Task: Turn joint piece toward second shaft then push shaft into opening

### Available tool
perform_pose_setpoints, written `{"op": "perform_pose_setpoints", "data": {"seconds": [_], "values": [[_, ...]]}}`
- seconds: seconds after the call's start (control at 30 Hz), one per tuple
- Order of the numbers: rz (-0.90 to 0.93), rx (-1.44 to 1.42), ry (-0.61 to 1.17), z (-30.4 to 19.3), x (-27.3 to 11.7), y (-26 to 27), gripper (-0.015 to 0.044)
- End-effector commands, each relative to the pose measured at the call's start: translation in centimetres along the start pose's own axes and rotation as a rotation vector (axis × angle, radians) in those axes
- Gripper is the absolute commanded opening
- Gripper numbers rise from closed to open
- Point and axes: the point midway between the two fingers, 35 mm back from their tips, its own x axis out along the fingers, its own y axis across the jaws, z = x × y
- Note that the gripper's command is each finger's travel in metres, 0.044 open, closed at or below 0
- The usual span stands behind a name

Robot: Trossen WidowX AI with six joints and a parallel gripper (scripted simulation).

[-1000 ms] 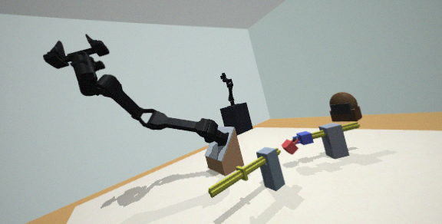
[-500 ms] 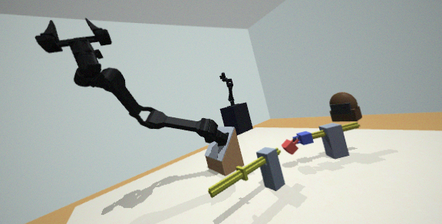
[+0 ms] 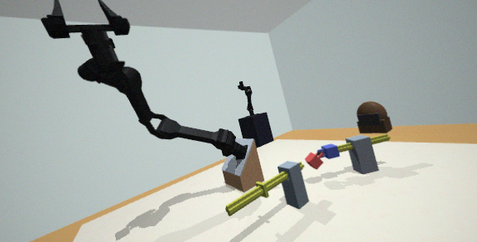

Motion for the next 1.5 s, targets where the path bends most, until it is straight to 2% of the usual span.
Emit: {"op": "perform_pose_setpoints", "data": {"seconds": [0.0,0.73,1.13,1.47], "values": [[0.017,0.103,0.093,-4.1,0.2,1.8,0.044],[0.043,0.612,0.6,-21.7,-2.6,12.4,0.044],[0.029,0.838,0.902,-29.0,-6.8,19.5,0.044],[0.004,0.991,1.196,-33.9,-12.1,26.3,0.044]]}}
